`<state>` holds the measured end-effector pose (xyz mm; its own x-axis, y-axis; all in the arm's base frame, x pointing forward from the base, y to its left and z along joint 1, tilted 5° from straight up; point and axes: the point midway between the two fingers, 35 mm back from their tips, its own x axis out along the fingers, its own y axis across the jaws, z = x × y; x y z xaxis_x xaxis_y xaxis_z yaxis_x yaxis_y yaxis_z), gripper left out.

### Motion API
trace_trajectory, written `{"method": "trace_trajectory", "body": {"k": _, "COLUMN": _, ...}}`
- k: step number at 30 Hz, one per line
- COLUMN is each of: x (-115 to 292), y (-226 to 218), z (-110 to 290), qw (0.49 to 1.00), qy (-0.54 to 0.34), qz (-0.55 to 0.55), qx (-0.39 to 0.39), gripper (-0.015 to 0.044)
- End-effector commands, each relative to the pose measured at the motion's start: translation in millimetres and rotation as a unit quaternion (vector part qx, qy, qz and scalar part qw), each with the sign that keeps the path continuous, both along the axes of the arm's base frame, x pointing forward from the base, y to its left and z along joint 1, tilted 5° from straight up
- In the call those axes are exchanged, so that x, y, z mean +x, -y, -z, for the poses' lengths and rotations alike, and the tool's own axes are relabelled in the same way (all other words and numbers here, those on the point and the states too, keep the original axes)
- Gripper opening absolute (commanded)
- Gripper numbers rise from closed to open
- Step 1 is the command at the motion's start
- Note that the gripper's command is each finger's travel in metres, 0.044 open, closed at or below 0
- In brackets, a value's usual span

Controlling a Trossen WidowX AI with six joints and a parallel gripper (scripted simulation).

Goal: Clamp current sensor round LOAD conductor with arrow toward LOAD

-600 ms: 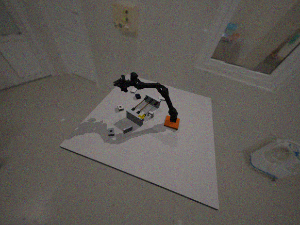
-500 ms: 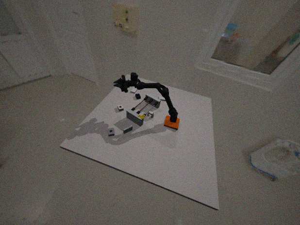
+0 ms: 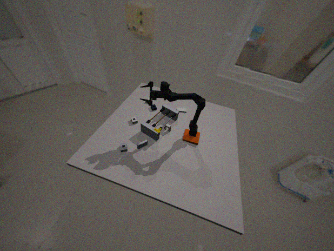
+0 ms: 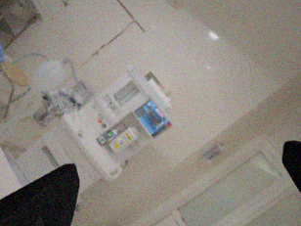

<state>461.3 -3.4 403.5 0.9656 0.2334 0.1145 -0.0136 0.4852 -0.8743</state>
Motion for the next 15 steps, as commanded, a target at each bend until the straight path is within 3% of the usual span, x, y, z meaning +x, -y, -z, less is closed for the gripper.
{"method": "trace_trajectory", "body": {"k": 1, "x": -64, "y": -6, "z": 25, "qw": 0.973, "qy": -0.058, "qz": 0.029, "qx": 0.222, "gripper": 0.044}}
{"method": "trace_trajectory", "body": {"k": 11, "x": -142, "y": -4, "z": 77, "qw": 0.864, "qy": -0.088, "qz": 0.059, "qx": 0.492, "gripper": 0.044}}
{"method": "trace_trajectory", "body": {"k": 15, "x": -146, "y": -3, "z": 81, "qw": 0.857, "qy": -0.088, "qz": 0.06, "qx": 0.504, "gripper": 0.044}}
